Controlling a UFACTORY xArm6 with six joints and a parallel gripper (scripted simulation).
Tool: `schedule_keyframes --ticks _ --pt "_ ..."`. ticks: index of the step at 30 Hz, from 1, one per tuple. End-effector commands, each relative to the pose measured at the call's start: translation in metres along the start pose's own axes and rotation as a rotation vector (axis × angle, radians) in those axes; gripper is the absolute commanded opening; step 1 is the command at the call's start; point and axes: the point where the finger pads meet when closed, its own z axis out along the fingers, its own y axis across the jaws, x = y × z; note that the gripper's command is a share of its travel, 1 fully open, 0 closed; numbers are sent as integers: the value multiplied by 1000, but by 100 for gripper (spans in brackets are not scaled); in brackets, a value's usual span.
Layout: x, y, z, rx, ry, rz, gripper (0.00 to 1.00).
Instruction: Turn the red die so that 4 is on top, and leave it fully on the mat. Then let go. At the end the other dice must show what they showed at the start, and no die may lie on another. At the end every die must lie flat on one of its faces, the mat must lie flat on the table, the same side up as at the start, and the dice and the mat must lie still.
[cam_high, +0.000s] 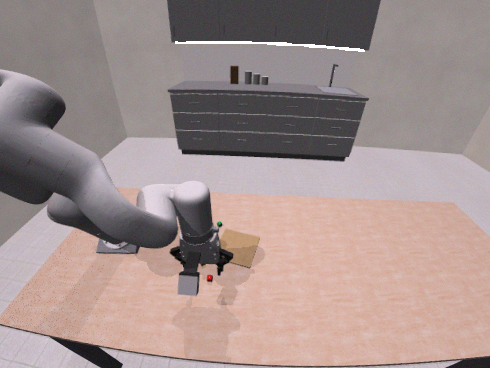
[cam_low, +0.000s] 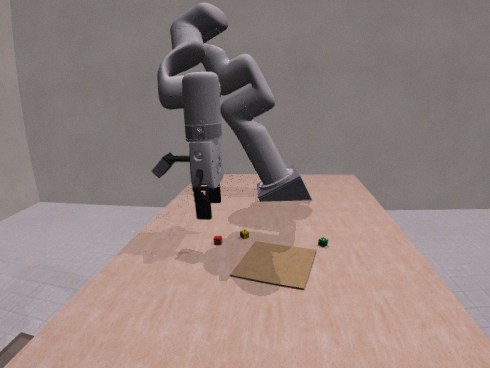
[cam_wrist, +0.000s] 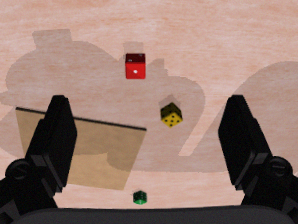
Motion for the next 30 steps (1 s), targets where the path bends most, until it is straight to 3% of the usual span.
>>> schedule_keyframes --ticks 1,6,30 --pt "3 -9 30 12 6 3 100" --pt "3 -9 42 12 6 3 100" --pt "3 -9 42 12 6 3 100"
